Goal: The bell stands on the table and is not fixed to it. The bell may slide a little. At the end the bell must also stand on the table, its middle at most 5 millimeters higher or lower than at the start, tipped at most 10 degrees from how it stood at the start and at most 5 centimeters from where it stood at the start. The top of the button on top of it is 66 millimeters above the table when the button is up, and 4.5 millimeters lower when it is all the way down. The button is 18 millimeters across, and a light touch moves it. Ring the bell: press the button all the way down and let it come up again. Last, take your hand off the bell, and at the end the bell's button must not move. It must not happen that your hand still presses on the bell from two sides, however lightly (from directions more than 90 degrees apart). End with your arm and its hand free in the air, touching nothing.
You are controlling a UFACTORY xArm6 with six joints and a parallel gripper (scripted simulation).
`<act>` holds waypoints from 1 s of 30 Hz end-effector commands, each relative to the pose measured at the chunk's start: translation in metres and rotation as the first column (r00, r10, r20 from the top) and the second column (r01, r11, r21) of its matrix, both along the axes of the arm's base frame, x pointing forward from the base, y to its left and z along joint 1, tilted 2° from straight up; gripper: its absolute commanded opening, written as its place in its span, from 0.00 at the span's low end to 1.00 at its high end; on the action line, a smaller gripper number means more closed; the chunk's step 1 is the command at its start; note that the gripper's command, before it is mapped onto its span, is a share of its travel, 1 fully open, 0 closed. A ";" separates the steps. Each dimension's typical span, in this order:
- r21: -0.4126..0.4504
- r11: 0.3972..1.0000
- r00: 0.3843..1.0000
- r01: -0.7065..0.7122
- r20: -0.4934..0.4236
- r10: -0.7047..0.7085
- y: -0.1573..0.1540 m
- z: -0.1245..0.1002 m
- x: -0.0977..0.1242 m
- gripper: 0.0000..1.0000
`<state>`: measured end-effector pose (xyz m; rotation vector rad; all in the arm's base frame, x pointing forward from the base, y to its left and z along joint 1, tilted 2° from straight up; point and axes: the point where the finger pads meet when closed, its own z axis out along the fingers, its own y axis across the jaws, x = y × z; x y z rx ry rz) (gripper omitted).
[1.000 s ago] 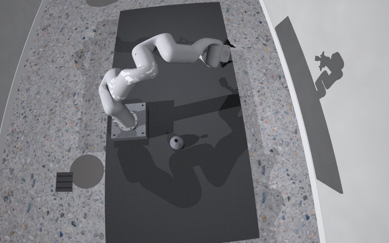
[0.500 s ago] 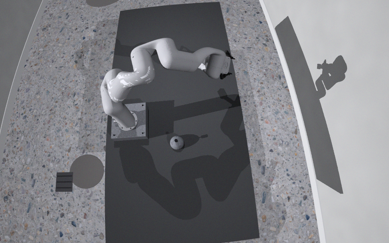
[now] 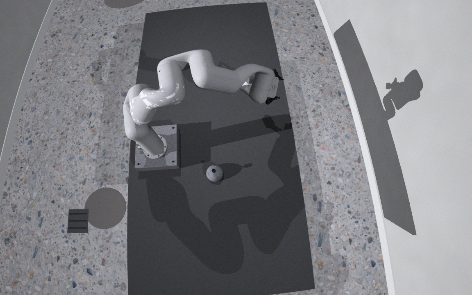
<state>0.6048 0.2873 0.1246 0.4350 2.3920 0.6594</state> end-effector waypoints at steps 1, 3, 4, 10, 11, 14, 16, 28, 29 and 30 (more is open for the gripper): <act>-0.014 1.000 1.000 -0.002 -0.009 0.002 -0.012 0.002 -0.003 1.00; -0.014 1.000 1.000 -0.002 -0.009 0.002 -0.012 0.002 -0.003 1.00; -0.014 1.000 1.000 -0.002 -0.009 0.002 -0.012 0.002 -0.003 1.00; -0.056 0.998 0.998 -0.005 -0.055 0.002 -0.053 -0.005 -0.016 1.00; -0.056 0.998 0.998 -0.005 -0.056 0.002 -0.053 -0.005 -0.016 1.00; -0.064 0.998 0.998 -0.005 -0.065 0.001 -0.061 -0.006 -0.019 1.00; -0.064 0.998 0.998 -0.005 -0.065 0.001 -0.061 -0.006 -0.019 1.00; -0.064 0.998 0.998 -0.005 -0.065 0.001 -0.061 -0.006 -0.019 1.00; -0.064 0.998 0.998 -0.005 -0.065 0.001 -0.061 -0.006 -0.019 1.00; -0.105 0.994 0.993 -0.008 -0.116 -0.005 -0.102 -0.013 -0.035 1.00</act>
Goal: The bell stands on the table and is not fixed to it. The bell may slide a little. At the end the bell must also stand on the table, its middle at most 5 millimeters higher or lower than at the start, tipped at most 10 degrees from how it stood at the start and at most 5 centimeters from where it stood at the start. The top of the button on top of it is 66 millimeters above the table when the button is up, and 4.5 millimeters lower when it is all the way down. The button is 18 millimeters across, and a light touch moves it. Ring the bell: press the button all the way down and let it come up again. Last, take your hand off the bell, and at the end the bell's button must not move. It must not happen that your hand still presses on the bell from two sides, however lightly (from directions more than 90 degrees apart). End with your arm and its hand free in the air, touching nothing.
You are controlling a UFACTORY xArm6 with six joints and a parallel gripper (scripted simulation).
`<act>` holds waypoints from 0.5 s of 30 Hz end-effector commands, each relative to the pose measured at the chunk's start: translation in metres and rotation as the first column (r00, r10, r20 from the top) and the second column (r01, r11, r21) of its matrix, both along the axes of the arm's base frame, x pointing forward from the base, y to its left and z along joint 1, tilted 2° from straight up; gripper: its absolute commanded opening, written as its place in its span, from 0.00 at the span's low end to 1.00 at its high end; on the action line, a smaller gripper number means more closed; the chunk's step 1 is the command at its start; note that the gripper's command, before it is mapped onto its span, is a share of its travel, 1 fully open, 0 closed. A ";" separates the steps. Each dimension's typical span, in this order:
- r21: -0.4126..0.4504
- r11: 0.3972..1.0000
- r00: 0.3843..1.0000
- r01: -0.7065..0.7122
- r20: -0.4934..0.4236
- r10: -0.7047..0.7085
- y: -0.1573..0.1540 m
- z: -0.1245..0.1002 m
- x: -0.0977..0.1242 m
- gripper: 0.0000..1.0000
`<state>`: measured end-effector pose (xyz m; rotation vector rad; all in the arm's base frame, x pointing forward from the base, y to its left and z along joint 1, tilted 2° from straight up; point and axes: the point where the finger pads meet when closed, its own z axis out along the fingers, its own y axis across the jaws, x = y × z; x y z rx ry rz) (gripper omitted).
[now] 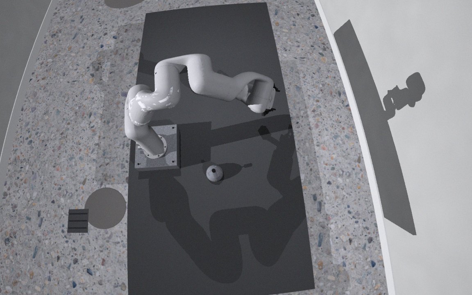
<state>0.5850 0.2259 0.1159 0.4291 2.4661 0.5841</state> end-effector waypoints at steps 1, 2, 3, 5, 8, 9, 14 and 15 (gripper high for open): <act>-0.047 0.999 0.999 0.004 -0.054 -0.006 -0.041 -0.004 -0.016 1.00; -0.047 0.999 0.999 0.004 -0.054 -0.006 -0.041 -0.004 -0.016 1.00; -0.047 0.999 0.999 0.004 -0.054 -0.006 -0.041 -0.004 -0.016 1.00; -0.053 0.999 0.998 0.004 -0.062 -0.007 -0.047 -0.005 -0.019 1.00; -0.082 0.997 0.995 0.004 -0.100 -0.012 -0.075 -0.009 -0.033 1.00; -0.086 0.996 0.994 0.004 -0.106 -0.013 -0.080 -0.009 -0.035 1.00; -0.115 0.993 0.989 0.004 -0.149 -0.021 -0.109 -0.013 -0.052 1.00; -0.120 0.993 0.987 0.004 -0.157 -0.023 -0.114 -0.014 -0.055 1.00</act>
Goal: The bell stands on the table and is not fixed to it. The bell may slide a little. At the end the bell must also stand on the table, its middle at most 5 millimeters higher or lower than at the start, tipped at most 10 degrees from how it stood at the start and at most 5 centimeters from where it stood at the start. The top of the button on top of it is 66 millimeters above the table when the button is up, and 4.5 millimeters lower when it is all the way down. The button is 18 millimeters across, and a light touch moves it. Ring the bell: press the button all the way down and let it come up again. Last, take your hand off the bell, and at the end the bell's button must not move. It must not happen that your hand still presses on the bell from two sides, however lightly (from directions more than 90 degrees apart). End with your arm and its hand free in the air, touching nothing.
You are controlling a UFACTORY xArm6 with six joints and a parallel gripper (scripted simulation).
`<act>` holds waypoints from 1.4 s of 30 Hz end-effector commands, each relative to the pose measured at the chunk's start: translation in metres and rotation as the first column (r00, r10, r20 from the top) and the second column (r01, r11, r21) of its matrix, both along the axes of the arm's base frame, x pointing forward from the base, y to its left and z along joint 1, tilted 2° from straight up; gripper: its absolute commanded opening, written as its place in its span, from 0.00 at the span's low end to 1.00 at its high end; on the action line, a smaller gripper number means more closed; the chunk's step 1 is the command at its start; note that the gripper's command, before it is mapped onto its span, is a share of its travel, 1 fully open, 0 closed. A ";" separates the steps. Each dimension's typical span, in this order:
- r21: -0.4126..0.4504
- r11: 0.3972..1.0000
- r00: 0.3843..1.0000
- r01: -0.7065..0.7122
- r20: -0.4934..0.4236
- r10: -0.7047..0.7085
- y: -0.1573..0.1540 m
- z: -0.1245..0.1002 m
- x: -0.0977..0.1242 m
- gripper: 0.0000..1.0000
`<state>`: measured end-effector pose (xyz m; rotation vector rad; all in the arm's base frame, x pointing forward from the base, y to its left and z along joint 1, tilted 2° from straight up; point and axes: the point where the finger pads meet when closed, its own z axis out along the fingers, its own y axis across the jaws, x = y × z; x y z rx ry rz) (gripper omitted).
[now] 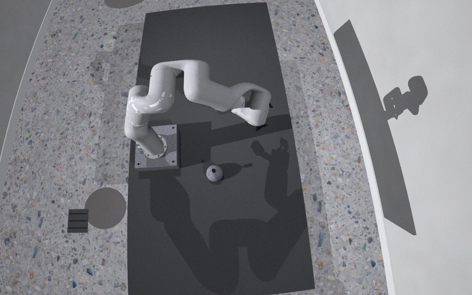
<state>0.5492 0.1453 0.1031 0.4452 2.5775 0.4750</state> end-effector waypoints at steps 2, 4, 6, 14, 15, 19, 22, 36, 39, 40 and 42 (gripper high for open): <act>-0.054 0.998 0.998 0.009 -0.069 -0.013 -0.044 -0.002 -0.026 1.00; -0.060 0.998 0.997 0.010 -0.078 -0.014 -0.050 -0.003 -0.030 1.00; -0.077 0.997 0.994 0.011 -0.106 -0.020 -0.067 -0.004 -0.042 1.00; -0.119 0.993 0.983 0.016 -0.179 -0.037 -0.109 -0.008 -0.075 1.00; -0.124 0.992 0.981 0.016 -0.188 -0.040 -0.114 -0.008 -0.079 1.00; -0.145 0.989 0.972 0.018 -0.228 -0.051 -0.135 -0.009 -0.098 1.00; -0.151 0.988 0.970 0.019 -0.238 -0.055 -0.140 -0.010 -0.103 1.00; -0.226 0.974 0.913 0.023 -0.392 -0.113 -0.212 -0.009 -0.186 1.00; -0.230 0.973 0.908 0.023 -0.402 -0.117 -0.216 -0.009 -0.192 1.00; -0.243 0.970 0.894 0.024 -0.430 -0.129 -0.227 -0.008 -0.209 1.00; -0.251 0.968 0.884 0.024 -0.447 -0.137 -0.234 -0.007 -0.219 1.00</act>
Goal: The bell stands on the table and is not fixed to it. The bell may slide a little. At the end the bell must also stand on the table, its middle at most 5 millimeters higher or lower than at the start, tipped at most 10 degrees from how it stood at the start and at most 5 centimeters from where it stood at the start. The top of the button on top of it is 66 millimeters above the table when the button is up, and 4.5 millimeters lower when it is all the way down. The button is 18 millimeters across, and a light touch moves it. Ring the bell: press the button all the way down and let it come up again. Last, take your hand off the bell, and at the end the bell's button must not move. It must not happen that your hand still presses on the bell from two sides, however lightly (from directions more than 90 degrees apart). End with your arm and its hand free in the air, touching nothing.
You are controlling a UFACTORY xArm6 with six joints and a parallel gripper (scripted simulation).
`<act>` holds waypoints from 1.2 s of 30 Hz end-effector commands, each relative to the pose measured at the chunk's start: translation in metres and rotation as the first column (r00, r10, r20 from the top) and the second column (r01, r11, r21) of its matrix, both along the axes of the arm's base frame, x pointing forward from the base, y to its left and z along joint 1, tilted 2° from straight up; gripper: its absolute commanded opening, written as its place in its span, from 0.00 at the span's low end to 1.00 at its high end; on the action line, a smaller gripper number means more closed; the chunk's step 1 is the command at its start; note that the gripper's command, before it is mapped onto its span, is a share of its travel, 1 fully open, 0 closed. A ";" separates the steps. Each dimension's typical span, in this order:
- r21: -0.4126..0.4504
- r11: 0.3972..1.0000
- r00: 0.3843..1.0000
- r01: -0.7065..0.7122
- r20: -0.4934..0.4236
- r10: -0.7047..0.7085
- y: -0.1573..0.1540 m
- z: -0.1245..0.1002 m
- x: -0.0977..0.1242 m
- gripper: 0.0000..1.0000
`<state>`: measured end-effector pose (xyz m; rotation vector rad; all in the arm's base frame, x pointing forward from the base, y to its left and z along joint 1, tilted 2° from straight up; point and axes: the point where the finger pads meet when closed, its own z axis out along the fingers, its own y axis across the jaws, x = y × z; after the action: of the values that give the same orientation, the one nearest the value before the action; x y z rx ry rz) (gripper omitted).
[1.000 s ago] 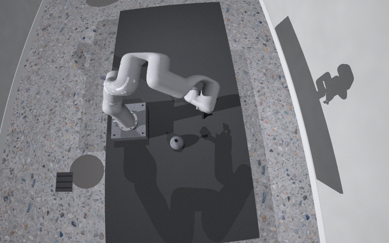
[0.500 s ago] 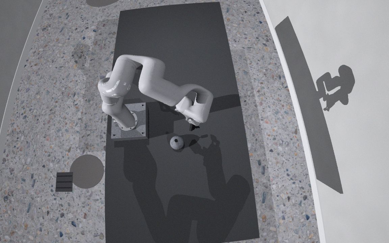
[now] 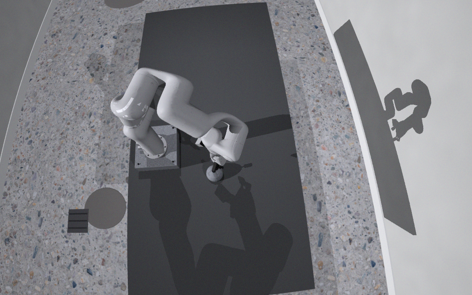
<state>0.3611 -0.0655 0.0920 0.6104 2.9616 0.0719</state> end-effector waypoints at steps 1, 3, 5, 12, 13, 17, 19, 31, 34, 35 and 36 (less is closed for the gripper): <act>-0.029 0.999 0.998 0.016 -0.066 -0.018 -0.027 0.005 -0.036 1.00; -0.037 0.999 0.996 0.022 -0.089 -0.025 -0.034 0.006 -0.048 1.00; -0.043 0.999 0.994 0.025 -0.105 -0.030 -0.039 0.007 -0.056 1.00; -0.044 0.999 0.994 0.026 -0.107 -0.030 -0.040 0.007 -0.058 0.00; -0.044 0.999 0.994 0.026 -0.107 -0.030 -0.040 0.007 -0.058 0.00; -0.044 0.999 0.994 0.026 -0.107 -0.030 -0.040 0.007 -0.058 0.00; -0.044 0.999 0.994 0.026 -0.107 -0.030 -0.040 0.007 -0.058 0.00; -0.044 0.999 0.994 0.026 -0.107 -0.030 -0.040 0.007 -0.058 0.00; -0.044 0.999 0.994 0.026 -0.107 -0.030 -0.040 0.007 -0.058 0.00; -0.044 0.999 0.994 0.026 -0.107 -0.030 -0.040 0.007 -0.058 0.00; -0.044 0.999 0.994 0.026 -0.107 -0.030 -0.040 0.007 -0.058 0.00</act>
<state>0.3026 -0.1048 0.0979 0.6715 3.0507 -0.0272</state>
